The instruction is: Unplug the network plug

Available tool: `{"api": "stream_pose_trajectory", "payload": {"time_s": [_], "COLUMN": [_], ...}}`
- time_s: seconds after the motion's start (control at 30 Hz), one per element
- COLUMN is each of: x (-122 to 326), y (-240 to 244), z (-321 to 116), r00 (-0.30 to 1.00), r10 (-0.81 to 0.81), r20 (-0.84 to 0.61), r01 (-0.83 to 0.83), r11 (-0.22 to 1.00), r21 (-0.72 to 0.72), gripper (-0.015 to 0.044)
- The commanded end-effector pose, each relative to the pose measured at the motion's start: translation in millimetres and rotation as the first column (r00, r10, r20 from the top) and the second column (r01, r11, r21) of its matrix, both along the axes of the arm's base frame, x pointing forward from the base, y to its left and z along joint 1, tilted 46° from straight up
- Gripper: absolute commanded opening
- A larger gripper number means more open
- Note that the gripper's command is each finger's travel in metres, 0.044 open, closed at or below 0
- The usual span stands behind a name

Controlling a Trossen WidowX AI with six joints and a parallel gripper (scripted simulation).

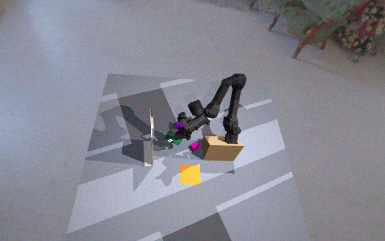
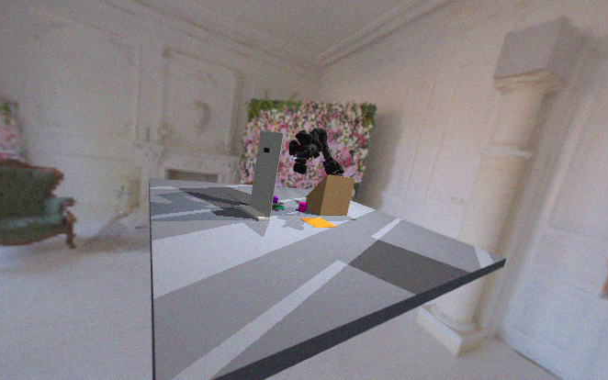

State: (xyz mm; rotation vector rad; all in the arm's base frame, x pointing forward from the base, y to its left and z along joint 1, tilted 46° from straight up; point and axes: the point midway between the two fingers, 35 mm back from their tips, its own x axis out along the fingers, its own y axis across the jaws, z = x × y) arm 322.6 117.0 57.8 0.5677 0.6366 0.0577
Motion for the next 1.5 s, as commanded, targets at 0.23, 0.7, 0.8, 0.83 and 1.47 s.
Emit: {"api": "stream_pose_trajectory", "payload": {"time_s": [0.23, 0.7, 0.8, 0.83, 1.47], "x": [-9, -31, -37, -39, -84], "y": [-9, -24, -28, -29, -55], "z": [-50, -105, -116, -120, -175], "r00": [0.985, 0.921, 0.901, 0.893, 0.718], "r10": [0.003, -0.006, -0.01, -0.012, -0.056], "r20": [-0.175, -0.39, -0.434, -0.449, -0.693], "r01": [-0.028, -0.116, -0.141, -0.149, -0.338], "r11": [0.99, 0.951, 0.939, 0.935, 0.843], "r21": [-0.141, -0.287, -0.313, -0.321, -0.418], "gripper": [0.0, 0.0, 0.0, 0.0, 0.0]}}
